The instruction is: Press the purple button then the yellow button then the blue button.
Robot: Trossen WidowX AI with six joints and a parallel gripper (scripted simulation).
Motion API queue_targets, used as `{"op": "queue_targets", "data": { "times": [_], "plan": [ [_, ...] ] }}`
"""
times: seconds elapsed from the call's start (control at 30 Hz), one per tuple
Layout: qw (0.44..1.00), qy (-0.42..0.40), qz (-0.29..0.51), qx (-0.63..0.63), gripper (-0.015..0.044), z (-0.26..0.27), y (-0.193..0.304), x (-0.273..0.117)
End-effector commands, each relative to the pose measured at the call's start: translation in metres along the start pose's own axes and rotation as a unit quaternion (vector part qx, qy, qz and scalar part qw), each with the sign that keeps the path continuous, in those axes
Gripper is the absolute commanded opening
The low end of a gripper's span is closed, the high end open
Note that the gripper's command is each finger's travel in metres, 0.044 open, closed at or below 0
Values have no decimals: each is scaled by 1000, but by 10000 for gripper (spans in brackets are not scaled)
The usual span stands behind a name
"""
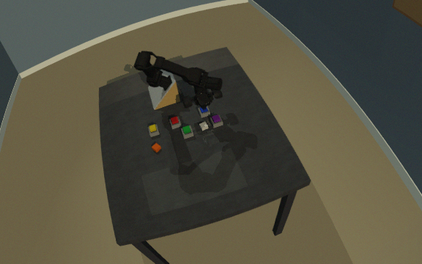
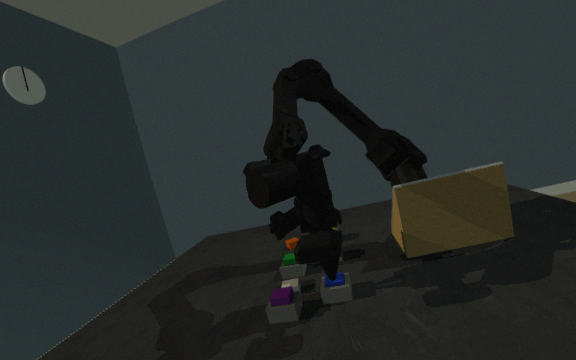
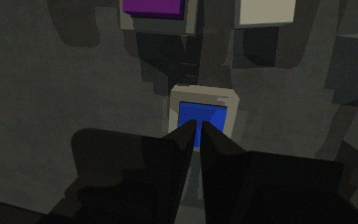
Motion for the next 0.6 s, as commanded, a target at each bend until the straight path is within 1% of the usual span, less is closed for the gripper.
{"op": "queue_targets", "data": {
  "times": [0.0, 0.33, 0.4, 0.47, 0.57],
  "plan": [
    [1000, 4, 2, -5, 20, 0, 1, 2],
    [1000, 4, 2, -5, 20, 0, 1, 2],
    [1000, 2, 1, -2, 20, 0, 0, -10],
    [1000, 3, 2, -5, 20, 1, 1, -30],
    [1000, 4, 2, -6, 20, 1, 1, -33]
  ]
}}
Point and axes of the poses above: the point midway between the two fingers, 35 mm back from their tips, its own x axis out along the fingers, its own z axis across the jaws, y = z × x, the point moved 9 cm from there along -x, back along the fingers, and after that the axes turned 9 degrees about -x, right-handed, at the moved point
